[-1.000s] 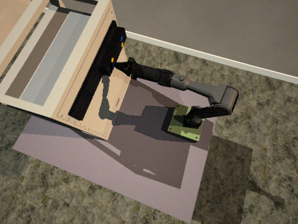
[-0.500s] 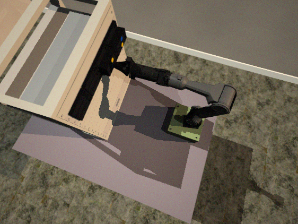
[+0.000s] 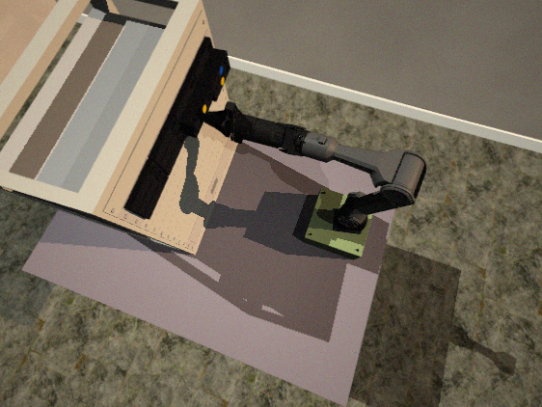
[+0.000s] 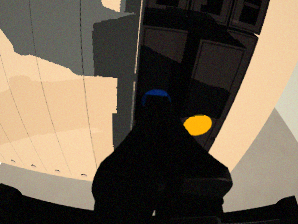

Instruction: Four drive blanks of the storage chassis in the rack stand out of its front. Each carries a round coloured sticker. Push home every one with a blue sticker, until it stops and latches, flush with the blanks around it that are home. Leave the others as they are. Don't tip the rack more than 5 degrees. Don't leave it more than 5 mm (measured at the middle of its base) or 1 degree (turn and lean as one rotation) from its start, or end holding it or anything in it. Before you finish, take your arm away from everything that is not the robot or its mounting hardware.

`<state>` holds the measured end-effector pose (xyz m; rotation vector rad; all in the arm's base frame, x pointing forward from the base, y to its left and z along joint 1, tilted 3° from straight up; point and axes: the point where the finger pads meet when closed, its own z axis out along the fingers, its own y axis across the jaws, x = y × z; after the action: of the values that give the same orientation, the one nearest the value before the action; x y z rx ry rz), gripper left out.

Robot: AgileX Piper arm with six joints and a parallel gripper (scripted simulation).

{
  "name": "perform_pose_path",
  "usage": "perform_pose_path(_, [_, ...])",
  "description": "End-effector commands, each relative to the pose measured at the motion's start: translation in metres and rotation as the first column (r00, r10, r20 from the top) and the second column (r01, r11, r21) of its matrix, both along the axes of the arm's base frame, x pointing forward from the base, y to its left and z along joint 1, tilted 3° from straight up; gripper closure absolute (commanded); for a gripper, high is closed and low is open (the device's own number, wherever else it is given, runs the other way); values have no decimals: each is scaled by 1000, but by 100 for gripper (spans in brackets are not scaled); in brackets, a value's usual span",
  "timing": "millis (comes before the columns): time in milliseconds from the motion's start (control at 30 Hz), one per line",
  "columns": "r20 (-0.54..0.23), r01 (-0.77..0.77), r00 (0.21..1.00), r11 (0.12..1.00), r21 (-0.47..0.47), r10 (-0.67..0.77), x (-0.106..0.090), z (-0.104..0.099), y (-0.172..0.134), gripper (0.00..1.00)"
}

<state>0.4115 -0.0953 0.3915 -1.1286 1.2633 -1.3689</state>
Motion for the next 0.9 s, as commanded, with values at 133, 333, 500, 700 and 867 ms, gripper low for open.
perform_pose_path(133, [0,-1,1000,1000,1,1,2,0,0,100])
perform_pose_path(333, [0,-1,1000,1000,1,1,10,1,-1,100])
perform_pose_path(500, [0,-1,1000,1000,1,1,12,1,-2,100])
perform_pose_path(700, [0,-1,1000,1000,1,1,12,1,-2,100])
perform_pose_path(867, [0,-1,1000,1000,1,1,14,1,-2,100])
